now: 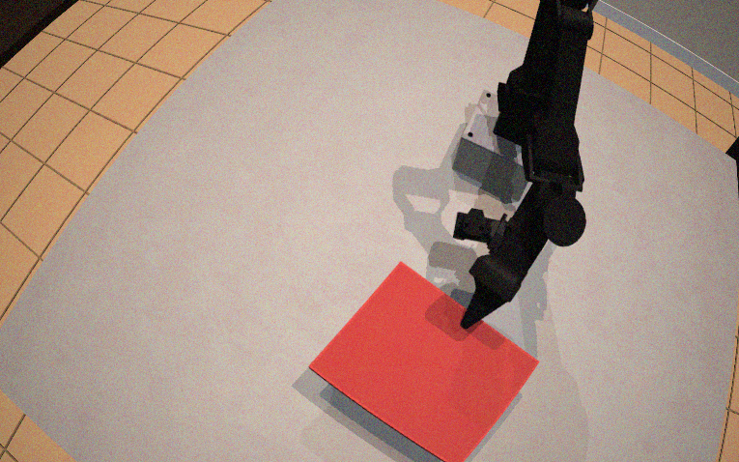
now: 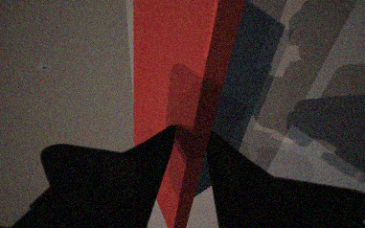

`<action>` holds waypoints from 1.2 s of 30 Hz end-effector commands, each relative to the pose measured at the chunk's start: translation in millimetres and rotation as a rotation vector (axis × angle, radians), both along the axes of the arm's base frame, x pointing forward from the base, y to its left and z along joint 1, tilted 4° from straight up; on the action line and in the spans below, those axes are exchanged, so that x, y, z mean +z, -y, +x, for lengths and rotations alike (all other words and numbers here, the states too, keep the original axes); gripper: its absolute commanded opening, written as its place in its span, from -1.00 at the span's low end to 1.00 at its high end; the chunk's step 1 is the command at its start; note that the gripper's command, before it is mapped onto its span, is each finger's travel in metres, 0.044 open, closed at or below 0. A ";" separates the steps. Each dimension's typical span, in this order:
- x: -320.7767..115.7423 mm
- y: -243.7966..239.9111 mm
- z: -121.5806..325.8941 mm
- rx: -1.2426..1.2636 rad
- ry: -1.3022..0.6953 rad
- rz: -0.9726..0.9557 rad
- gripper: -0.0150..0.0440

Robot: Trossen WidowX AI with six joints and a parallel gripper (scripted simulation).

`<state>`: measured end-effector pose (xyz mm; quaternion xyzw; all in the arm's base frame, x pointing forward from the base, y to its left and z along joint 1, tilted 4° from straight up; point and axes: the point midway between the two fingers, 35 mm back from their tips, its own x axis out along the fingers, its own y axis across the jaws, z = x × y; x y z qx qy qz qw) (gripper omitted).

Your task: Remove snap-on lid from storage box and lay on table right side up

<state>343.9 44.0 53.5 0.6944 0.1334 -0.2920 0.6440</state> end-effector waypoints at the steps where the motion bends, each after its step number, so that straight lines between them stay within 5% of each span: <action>1: -0.1 -0.3 0.5 0.004 -0.001 0.000 -0.49; 36: 24.9 0.9 3.6 0.006 -0.002 0.002 -0.49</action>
